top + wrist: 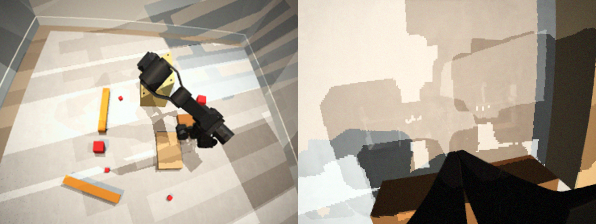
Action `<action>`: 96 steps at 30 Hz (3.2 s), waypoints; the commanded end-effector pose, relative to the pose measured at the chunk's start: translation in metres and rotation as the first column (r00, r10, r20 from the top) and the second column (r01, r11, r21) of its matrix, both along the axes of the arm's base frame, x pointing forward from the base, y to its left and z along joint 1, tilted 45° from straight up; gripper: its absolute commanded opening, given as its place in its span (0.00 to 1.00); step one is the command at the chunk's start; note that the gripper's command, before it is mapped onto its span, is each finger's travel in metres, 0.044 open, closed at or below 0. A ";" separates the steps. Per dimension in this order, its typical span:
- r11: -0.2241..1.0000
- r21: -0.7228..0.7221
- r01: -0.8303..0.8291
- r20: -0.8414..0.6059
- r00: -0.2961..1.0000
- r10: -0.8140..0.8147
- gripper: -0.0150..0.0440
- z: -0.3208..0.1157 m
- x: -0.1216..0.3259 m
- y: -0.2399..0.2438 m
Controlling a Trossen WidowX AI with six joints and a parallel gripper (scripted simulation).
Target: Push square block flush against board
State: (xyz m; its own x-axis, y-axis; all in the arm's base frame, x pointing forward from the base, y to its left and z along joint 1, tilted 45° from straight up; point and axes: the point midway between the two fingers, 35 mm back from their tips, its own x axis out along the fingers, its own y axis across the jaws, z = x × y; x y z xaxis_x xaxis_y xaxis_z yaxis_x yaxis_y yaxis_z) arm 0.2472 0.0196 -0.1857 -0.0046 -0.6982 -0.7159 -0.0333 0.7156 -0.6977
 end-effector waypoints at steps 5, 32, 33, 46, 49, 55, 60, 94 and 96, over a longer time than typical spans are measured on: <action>1.000 -0.001 0.010 -0.014 1.000 -0.010 0.25 0.000 -0.006 -0.003; 1.000 -0.001 0.010 -0.014 1.000 -0.010 0.25 0.000 -0.006 -0.003; 1.000 -0.001 0.010 -0.014 1.000 -0.010 0.25 0.000 -0.006 -0.003; 1.000 -0.001 0.010 -0.014 1.000 -0.010 0.25 0.000 -0.006 -0.003; 1.000 -0.001 0.010 -0.014 1.000 -0.010 0.25 0.000 -0.006 -0.003; 1.000 -0.001 0.010 -0.014 1.000 -0.010 0.25 0.000 -0.006 -0.003; 1.000 -0.001 0.010 -0.014 1.000 -0.010 0.25 0.000 -0.006 -0.003; 1.000 -0.002 0.010 -0.010 1.000 -0.010 0.25 -0.003 0.045 -0.002; 1.000 0.004 0.011 -0.006 1.000 -0.011 0.25 0.001 0.041 0.002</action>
